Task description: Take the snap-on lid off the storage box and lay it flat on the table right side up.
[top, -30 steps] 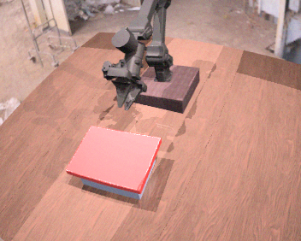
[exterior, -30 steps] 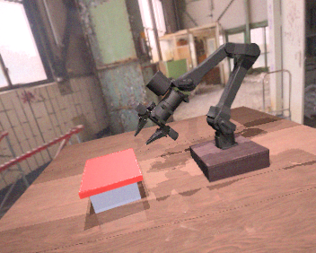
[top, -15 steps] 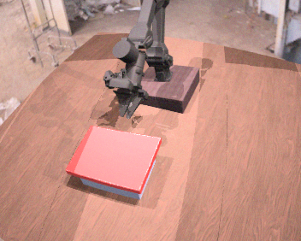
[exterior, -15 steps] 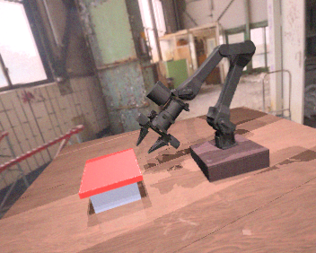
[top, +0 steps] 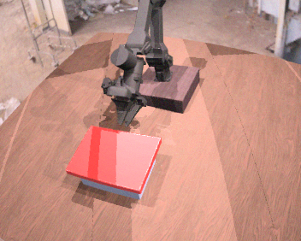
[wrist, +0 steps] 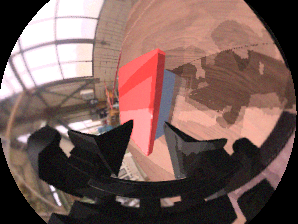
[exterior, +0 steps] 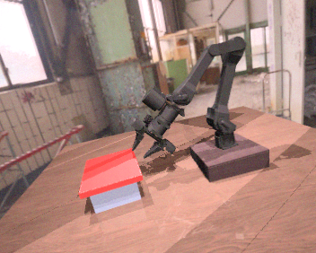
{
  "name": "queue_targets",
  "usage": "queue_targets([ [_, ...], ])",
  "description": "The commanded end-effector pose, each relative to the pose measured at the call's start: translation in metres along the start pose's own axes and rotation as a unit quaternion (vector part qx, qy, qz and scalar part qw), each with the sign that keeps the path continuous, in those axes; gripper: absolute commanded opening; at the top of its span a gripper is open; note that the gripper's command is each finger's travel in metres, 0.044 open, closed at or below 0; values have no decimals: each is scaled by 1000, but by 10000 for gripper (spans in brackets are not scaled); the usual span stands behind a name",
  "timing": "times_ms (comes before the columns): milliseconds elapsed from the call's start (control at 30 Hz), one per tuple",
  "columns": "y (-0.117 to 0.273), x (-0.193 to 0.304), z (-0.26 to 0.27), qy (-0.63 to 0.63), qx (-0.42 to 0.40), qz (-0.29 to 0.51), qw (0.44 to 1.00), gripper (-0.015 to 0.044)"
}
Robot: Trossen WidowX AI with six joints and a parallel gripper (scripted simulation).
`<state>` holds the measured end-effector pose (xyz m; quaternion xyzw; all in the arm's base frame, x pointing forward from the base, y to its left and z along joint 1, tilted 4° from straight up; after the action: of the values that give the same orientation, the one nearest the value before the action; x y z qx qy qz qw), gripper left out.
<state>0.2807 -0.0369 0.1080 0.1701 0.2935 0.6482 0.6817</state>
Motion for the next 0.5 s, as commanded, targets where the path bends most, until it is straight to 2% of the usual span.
queue_targets([
  [0,-5,1,1,3,-1,3,1000,235],
  [467,-28,1,-1,2,-2,2,1000,235],
])
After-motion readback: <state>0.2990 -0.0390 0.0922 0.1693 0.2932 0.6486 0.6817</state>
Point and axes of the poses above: the point midway between the two fingers, 35 mm back from their tips, its own y axis back along the fingers, its own z axis across the jaws, x = y × z, the point moved 3 cm from there along y, back along the fingers, and after that the axes turned 8 degrees about y, right-handed, at the moved point
